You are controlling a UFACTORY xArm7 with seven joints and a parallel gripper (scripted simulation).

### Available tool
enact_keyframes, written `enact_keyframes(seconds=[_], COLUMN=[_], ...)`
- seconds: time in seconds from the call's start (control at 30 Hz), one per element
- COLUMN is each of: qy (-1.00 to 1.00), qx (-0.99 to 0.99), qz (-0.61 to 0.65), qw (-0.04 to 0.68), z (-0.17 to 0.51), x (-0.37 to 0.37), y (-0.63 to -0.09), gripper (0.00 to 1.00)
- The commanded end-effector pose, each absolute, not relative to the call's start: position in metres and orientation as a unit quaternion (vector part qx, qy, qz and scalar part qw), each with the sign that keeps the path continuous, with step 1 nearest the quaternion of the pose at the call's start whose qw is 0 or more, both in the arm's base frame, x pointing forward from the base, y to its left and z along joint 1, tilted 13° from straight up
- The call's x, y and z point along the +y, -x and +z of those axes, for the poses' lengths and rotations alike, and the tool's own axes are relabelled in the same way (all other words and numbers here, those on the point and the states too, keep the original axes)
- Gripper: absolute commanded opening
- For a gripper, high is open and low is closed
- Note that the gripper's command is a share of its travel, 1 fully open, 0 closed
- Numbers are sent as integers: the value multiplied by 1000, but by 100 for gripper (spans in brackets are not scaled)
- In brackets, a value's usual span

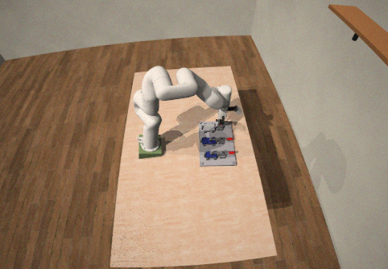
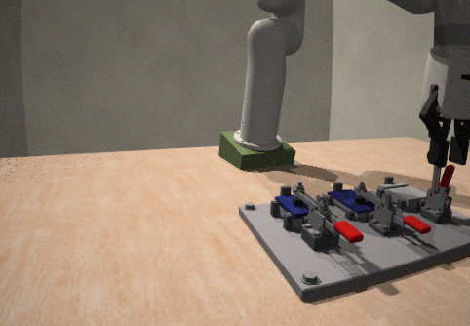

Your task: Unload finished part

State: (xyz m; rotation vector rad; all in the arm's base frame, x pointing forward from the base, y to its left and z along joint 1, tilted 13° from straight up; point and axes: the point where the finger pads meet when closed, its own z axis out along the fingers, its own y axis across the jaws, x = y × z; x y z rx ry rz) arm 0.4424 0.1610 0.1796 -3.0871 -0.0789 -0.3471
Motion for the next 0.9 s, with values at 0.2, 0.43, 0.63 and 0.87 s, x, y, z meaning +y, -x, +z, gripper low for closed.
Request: enact_keyframes(seconds=[0.2, 0.43, 0.63, 0.87], qy=[993, 993, 993, 993], qx=[-25, -25, -25, -25], qz=[-113, -113, -113, -113], qw=[18, 18, 18, 18], z=[194, 194, 194, 193], x=[161, 161, 161, 161], y=[-440, -440, -440, -441], gripper=[47, 47, 100, 100])
